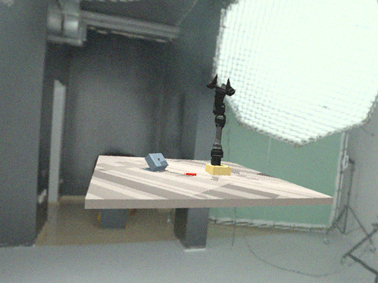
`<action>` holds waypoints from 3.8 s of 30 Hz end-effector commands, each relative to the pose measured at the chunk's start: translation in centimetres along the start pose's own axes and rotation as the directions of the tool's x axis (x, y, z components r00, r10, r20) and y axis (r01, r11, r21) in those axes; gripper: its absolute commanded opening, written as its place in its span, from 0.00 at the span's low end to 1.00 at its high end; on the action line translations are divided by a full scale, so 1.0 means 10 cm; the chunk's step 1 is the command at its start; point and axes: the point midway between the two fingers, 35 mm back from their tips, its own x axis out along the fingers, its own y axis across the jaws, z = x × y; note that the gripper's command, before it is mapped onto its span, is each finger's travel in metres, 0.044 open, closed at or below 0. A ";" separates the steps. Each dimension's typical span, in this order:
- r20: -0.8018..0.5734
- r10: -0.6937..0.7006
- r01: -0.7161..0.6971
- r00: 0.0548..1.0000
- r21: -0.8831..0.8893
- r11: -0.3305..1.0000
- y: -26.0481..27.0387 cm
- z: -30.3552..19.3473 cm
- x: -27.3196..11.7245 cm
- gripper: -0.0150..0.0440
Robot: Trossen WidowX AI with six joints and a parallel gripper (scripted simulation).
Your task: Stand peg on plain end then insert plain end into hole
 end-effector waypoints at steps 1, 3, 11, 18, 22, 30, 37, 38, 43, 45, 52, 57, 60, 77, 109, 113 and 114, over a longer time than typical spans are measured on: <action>-0.003 0.001 -0.001 1.000 0.001 1.000 0.00 -0.01 0.00 0.98; -0.025 0.006 -0.006 1.000 0.008 1.000 0.01 -0.10 -0.01 1.00; -0.182 0.037 -0.025 0.983 0.064 0.998 0.05 -0.61 -0.07 1.00; -0.378 0.067 -0.015 0.923 0.139 0.990 0.10 -1.19 -0.19 1.00; -0.482 0.077 0.011 0.873 0.178 0.984 0.10 -1.50 -0.30 1.00; -0.665 0.082 0.104 0.743 0.235 0.967 0.07 -2.07 -0.61 1.00; -0.805 0.093 0.201 0.586 0.256 0.946 0.05 -2.53 -0.96 1.00; -0.822 0.095 0.216 0.562 0.256 0.942 0.04 -2.59 -1.02 1.00; -0.896 0.101 0.297 0.431 0.247 0.922 0.01 -2.86 -1.33 1.00; -0.921 0.104 0.330 0.376 0.238 0.913 0.00 -2.96 -1.46 1.00; -0.978 0.113 0.447 0.175 0.181 0.876 -0.04 -3.24 -1.94 1.00; -0.992 0.123 0.523 0.026 0.118 0.844 -0.08 -3.37 -2.30 1.00; -0.990 0.130 0.564 -0.063 0.072 0.822 -0.10 -3.43 -2.52 1.00; -0.825 0.196 0.685 -0.529 -0.279 0.673 -0.17 -3.42 -3.73 1.00; -0.493 0.302 0.574 -0.816 -0.631 0.522 -0.11 -3.07 -4.73 1.00; -0.492 0.303 0.574 -0.816 -0.632 0.521 -0.09 -3.11 -4.78 1.00; -0.492 0.303 0.574 -0.816 -0.632 0.521 -0.09 -3.11 -4.80 1.00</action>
